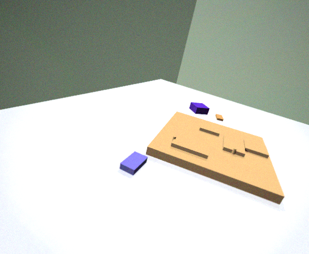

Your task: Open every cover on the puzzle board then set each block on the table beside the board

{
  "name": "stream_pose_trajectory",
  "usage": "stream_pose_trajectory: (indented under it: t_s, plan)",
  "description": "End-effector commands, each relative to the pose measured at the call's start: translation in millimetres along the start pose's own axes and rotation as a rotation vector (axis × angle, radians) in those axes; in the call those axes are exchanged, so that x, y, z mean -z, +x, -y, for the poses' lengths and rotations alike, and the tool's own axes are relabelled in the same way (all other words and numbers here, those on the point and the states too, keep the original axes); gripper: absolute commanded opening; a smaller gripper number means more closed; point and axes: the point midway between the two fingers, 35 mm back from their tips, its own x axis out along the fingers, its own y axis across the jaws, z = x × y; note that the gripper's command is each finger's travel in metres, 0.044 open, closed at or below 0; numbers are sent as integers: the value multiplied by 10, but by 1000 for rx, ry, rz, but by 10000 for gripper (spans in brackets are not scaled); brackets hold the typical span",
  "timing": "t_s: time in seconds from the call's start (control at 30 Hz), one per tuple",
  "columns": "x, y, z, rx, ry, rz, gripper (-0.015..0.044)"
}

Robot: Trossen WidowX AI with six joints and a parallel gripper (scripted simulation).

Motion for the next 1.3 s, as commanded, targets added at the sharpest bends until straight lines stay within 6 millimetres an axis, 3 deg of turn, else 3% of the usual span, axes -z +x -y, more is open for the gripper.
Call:
stream_pose_trajectory:
  t_s: [0.0,0.6,1.27]
  plan:
    - [-114,-77,155,46,-26,15,0]
    - [-495,-482,838,244,-123,34,0]
    - [-838,-1100,1567,480,-205,22,0]
